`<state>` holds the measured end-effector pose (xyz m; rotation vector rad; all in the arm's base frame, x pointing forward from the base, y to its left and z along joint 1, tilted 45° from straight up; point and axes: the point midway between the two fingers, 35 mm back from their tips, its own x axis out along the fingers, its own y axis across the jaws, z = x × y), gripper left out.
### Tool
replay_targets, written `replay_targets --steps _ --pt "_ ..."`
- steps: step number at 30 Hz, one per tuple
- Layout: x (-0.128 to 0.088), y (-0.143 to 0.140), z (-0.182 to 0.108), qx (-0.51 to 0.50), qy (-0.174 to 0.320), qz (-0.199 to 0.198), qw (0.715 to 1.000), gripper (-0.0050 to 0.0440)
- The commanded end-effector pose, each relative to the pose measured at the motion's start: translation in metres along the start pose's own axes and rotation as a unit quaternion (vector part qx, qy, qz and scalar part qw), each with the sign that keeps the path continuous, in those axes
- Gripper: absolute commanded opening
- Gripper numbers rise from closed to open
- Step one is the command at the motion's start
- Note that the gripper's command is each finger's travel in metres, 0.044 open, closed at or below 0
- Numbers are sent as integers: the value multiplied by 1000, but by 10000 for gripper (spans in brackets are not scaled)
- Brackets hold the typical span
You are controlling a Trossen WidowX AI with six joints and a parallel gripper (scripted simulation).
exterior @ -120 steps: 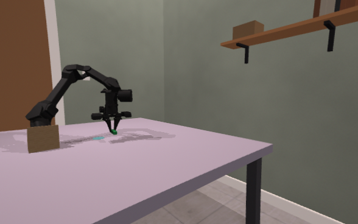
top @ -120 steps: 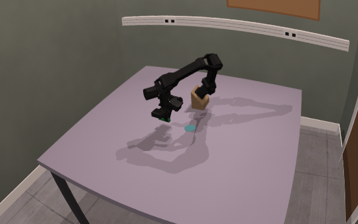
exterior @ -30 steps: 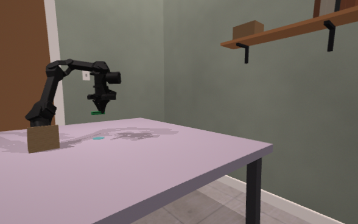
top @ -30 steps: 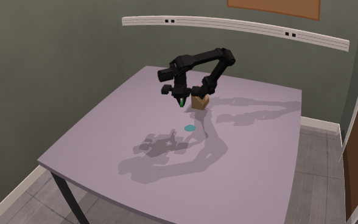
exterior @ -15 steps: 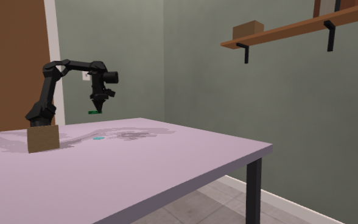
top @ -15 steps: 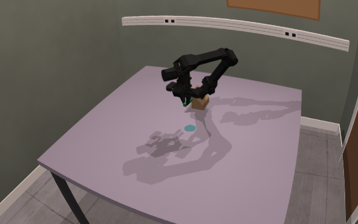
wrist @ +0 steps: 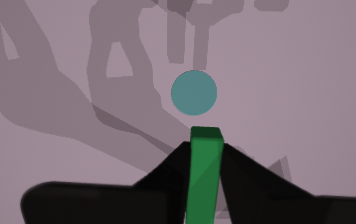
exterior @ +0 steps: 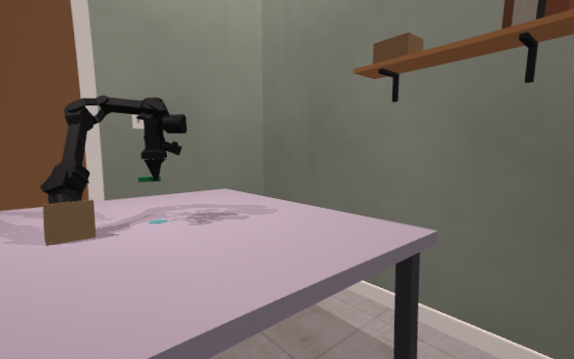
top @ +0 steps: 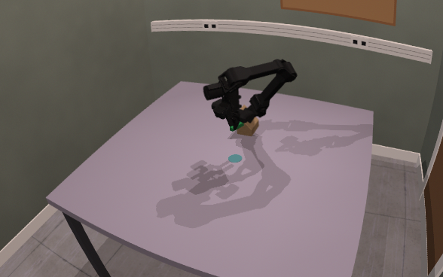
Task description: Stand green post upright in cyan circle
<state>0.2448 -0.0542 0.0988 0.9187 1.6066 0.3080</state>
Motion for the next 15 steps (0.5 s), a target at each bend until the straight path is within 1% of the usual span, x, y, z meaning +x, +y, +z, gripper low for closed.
replay_targets --steps 1,10,12,15 --pt "1 1 -3 2 -3 -7 1000 22" --pt "5 2 -9 -2 -19 -39 999 22" --pt "5 2 -9 -2 -19 -39 999 22" --pt "6 2 -11 -3 -25 -49 998 22"
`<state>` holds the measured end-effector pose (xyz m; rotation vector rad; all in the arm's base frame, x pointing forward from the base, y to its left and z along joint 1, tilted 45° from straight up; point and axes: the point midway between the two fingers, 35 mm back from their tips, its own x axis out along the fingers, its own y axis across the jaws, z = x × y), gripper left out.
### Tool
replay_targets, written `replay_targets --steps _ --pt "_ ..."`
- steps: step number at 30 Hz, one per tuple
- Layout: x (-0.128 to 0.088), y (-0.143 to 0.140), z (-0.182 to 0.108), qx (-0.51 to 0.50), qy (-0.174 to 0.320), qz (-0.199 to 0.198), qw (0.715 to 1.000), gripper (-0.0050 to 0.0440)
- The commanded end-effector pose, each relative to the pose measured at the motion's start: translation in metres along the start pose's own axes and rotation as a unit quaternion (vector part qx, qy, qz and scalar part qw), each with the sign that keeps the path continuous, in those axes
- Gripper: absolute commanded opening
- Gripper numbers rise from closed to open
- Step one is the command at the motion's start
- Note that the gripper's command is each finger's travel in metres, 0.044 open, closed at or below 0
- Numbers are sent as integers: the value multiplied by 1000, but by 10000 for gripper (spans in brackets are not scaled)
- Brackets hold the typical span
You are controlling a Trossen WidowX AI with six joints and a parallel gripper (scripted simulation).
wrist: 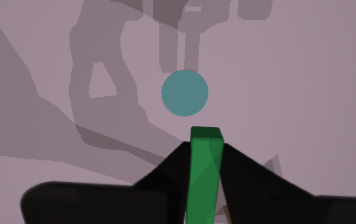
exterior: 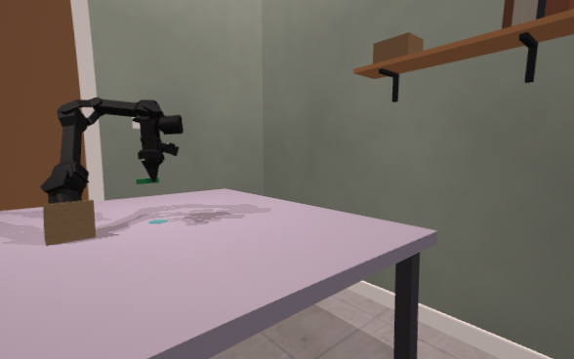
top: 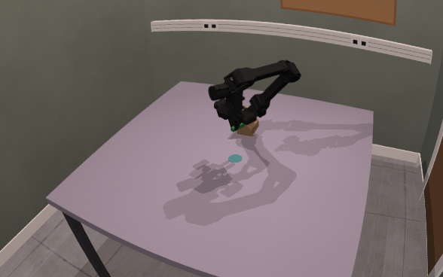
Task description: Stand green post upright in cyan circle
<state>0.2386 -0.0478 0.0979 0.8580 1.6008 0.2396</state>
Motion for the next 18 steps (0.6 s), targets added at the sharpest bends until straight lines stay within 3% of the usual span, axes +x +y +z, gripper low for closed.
replay_targets --steps 1,18 --pt "1 1 -4 -3 -8 -16 1000 22" --pt "7 1 -13 -7 -45 -66 997 22"
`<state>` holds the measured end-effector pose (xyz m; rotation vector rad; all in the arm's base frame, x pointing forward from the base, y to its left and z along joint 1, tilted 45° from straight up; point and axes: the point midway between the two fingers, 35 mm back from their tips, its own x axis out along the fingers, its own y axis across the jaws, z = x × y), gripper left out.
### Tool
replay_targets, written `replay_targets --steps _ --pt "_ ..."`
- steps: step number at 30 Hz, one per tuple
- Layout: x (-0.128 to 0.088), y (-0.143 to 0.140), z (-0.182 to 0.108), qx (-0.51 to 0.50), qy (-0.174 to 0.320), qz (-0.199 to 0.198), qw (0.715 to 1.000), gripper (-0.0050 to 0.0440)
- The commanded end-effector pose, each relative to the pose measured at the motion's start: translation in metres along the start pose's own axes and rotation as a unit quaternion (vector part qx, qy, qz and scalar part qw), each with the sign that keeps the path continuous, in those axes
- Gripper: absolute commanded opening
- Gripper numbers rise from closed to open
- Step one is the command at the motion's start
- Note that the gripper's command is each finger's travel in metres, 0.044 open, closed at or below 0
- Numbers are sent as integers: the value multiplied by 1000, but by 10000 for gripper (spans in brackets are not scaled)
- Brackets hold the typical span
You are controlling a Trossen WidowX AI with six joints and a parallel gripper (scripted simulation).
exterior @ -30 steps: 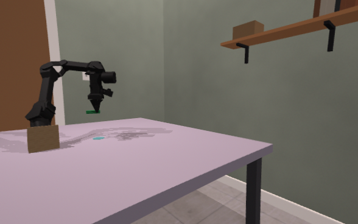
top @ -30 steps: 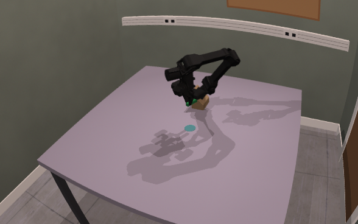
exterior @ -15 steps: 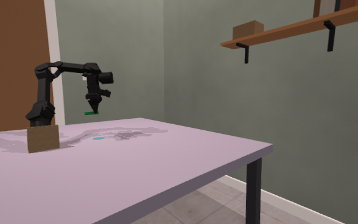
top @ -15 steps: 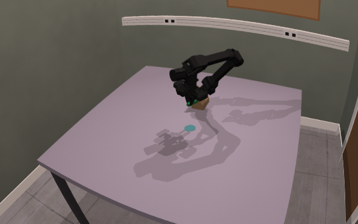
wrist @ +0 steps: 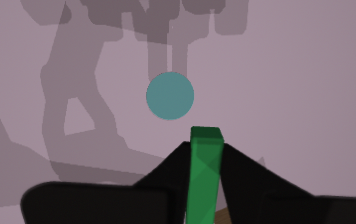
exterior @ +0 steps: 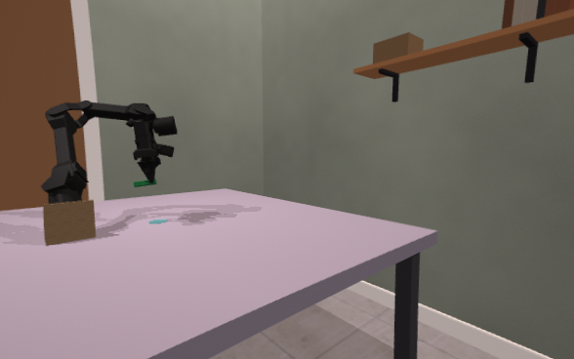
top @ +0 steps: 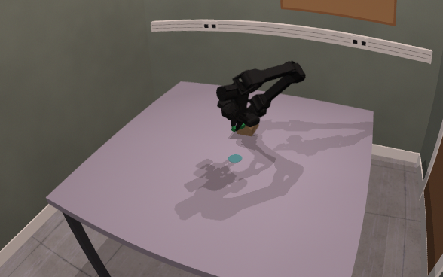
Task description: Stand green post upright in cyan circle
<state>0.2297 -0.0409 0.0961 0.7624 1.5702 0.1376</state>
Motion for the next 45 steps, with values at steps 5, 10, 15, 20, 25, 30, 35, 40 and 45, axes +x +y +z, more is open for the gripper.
replay_targets --steps 5,10,15,20,25,30,35,40,45 --pt "2 0 -6 -3 -23 -27 999 22" --pt "3 0 -8 -3 -38 -41 998 22" --pt "4 0 -9 -3 -47 -49 998 22" --pt "5 0 -11 -3 -63 -62 996 22" --pt "6 -1 -13 -3 -80 -74 994 22" --pt "7 -1 -14 -3 -91 -81 993 22" --pt "7 -1 -15 -2 -108 -91 990 22" --pt "8 -2 -16 -1 -127 -100 987 22" --pt "9 -2 -17 0 -146 -108 983 22"
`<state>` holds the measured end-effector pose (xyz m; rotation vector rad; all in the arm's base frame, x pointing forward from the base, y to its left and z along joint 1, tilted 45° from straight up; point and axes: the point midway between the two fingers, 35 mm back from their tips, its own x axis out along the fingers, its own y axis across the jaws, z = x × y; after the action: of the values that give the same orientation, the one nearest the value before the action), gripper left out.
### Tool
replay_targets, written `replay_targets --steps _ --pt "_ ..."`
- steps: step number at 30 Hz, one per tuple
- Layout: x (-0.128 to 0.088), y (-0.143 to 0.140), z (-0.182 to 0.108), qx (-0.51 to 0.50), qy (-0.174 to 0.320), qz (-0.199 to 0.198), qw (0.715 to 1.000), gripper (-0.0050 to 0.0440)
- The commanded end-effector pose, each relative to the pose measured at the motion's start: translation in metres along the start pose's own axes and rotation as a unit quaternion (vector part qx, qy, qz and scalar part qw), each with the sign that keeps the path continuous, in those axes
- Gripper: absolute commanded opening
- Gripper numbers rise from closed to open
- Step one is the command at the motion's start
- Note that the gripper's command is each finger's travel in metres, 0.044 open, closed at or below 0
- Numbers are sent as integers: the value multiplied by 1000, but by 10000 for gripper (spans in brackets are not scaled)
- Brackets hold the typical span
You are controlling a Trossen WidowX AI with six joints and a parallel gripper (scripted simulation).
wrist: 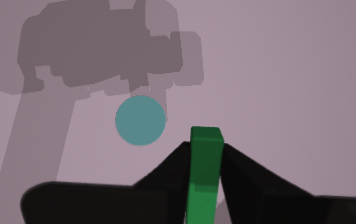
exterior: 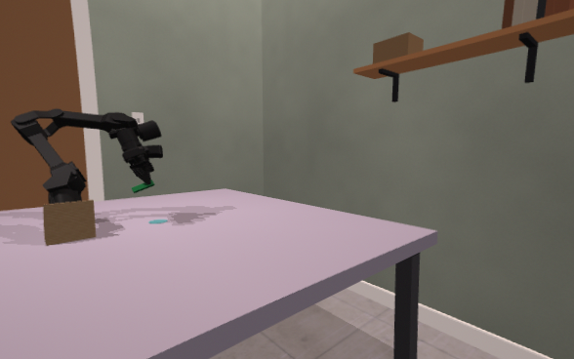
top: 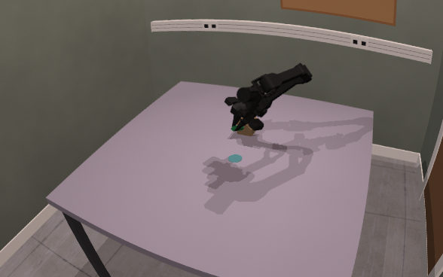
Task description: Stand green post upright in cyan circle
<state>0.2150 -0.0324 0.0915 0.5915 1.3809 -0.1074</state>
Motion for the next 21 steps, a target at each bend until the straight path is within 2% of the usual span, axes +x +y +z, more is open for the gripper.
replay_targets --steps 1,21 --pt "0 -1 -2 1 -12 -8 1000 22" --pt "1 -2 -4 10 -79 -29 996 22"
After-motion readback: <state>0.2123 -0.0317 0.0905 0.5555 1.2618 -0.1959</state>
